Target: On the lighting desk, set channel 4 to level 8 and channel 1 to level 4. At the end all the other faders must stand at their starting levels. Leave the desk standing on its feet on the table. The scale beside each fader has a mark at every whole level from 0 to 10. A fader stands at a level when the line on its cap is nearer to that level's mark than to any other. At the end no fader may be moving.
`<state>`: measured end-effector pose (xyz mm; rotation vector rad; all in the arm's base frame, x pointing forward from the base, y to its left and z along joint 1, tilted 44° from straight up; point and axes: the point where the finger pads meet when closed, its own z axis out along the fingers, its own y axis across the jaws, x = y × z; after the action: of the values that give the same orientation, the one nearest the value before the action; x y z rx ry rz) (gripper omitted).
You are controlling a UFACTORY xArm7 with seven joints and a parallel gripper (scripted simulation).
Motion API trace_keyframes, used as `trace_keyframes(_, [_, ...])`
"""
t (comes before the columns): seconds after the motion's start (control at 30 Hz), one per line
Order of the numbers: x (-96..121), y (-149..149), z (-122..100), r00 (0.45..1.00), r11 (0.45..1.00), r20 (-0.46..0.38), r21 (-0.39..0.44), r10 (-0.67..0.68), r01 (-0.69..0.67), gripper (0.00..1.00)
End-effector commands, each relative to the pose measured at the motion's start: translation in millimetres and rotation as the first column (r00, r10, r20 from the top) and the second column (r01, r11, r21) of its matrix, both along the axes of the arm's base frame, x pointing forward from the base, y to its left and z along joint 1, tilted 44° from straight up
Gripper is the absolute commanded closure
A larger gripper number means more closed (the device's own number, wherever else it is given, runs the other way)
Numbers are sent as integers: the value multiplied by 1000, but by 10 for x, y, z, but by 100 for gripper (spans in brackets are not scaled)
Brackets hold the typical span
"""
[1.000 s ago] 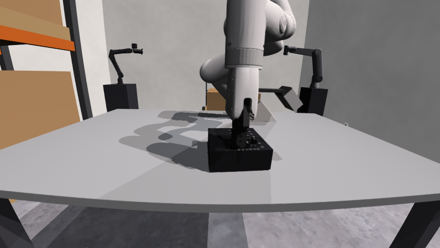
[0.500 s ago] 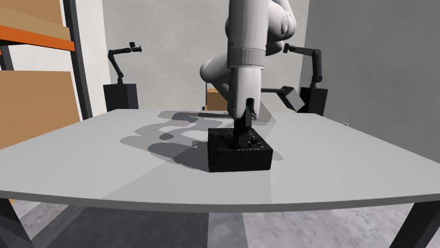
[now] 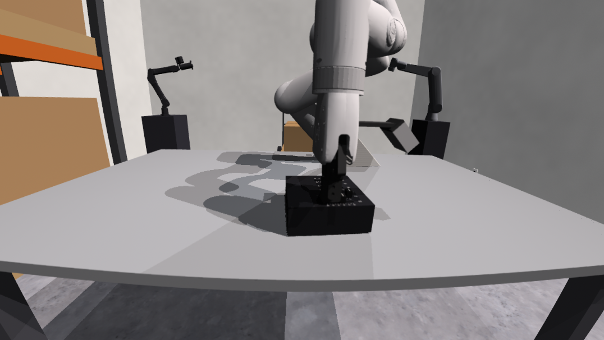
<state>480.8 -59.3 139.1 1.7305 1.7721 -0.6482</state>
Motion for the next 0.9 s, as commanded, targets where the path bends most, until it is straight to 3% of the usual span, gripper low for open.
trace_keyframes(0.0, [10, 15, 14, 1000, 1000, 3, 0, 4, -4, 100])
trace_keyframes(0.87, [10, -22, 50, 1000, 1000, 3, 0, 3, -3, 100])
